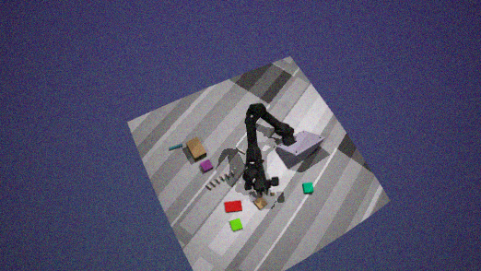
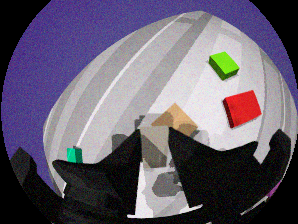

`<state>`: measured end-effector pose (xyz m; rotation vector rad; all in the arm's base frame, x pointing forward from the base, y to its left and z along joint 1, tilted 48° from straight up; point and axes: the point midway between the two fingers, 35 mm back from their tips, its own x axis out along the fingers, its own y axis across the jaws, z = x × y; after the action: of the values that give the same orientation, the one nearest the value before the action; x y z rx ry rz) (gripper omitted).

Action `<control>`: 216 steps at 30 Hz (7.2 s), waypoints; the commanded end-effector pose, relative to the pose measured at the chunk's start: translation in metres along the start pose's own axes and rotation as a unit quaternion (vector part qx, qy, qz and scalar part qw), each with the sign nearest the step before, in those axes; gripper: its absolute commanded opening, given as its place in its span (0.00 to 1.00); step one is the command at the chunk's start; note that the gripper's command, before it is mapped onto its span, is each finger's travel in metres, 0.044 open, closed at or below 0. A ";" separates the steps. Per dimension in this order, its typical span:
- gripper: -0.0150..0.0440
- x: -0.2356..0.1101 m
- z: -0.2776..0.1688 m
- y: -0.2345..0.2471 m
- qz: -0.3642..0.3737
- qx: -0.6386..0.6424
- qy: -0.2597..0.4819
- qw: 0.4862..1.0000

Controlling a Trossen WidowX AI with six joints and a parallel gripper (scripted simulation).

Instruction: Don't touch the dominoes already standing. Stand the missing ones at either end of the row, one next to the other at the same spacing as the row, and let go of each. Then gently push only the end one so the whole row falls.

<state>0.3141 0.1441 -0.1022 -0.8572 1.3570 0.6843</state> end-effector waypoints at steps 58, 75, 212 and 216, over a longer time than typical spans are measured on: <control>0.44 -0.062 -0.032 0.000 -0.102 -0.131 -0.377 0.911; 0.44 -0.034 -0.050 -0.017 -0.101 -0.133 -0.371 0.914; 0.44 0.032 -0.066 -0.035 -0.165 -0.025 0.331 0.929; 0.44 0.032 -0.066 -0.035 -0.165 -0.025 0.331 0.929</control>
<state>0.3106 0.0680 -0.1303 -1.3909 1.7311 0.1558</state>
